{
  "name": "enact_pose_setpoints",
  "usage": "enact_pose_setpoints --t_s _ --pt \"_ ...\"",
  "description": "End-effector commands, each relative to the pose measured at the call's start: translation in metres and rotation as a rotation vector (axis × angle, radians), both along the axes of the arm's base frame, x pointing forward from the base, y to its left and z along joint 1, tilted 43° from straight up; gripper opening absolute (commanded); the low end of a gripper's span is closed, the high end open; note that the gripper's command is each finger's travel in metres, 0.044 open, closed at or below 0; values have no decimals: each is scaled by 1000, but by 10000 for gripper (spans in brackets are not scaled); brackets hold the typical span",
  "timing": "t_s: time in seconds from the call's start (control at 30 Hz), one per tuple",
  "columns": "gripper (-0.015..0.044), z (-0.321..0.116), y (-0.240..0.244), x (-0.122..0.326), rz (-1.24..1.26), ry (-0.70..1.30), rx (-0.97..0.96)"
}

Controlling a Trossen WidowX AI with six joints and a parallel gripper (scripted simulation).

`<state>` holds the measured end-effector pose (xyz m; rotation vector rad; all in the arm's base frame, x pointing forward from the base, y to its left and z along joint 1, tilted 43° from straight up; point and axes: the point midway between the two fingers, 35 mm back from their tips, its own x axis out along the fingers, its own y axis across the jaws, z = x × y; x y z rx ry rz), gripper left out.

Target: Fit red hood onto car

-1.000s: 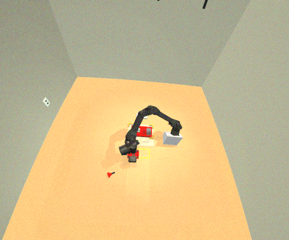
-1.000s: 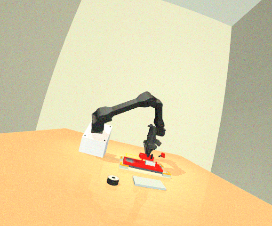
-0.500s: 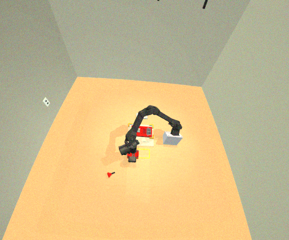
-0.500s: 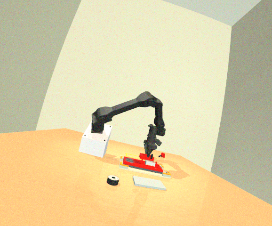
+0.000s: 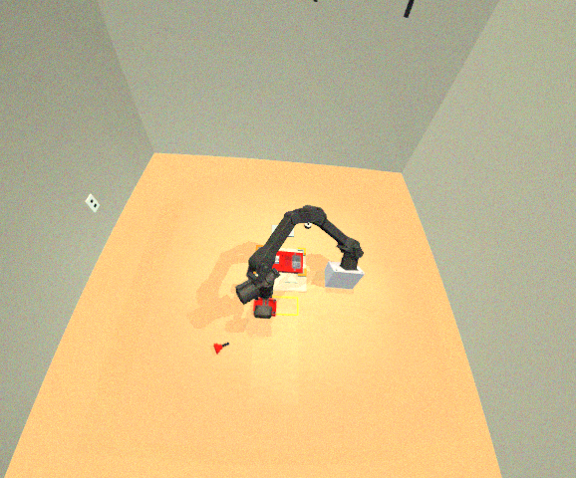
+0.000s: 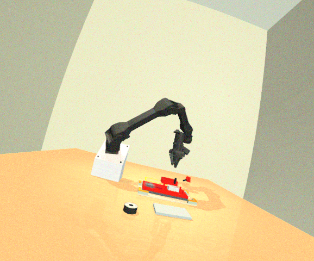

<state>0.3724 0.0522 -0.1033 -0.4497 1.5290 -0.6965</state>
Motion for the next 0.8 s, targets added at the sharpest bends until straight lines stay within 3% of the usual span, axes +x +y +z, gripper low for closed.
enact_pose_setpoints --t_s 0.0,0.3,0.57,0.77 --pt "440 -4 -6 -3 -8 18 -6" --pt "440 -6 -6 -3 -3 14 -5" --pt "440 -65 -1 8 221 -171 43" --pt "440 -86 0 7 389 -324 35"
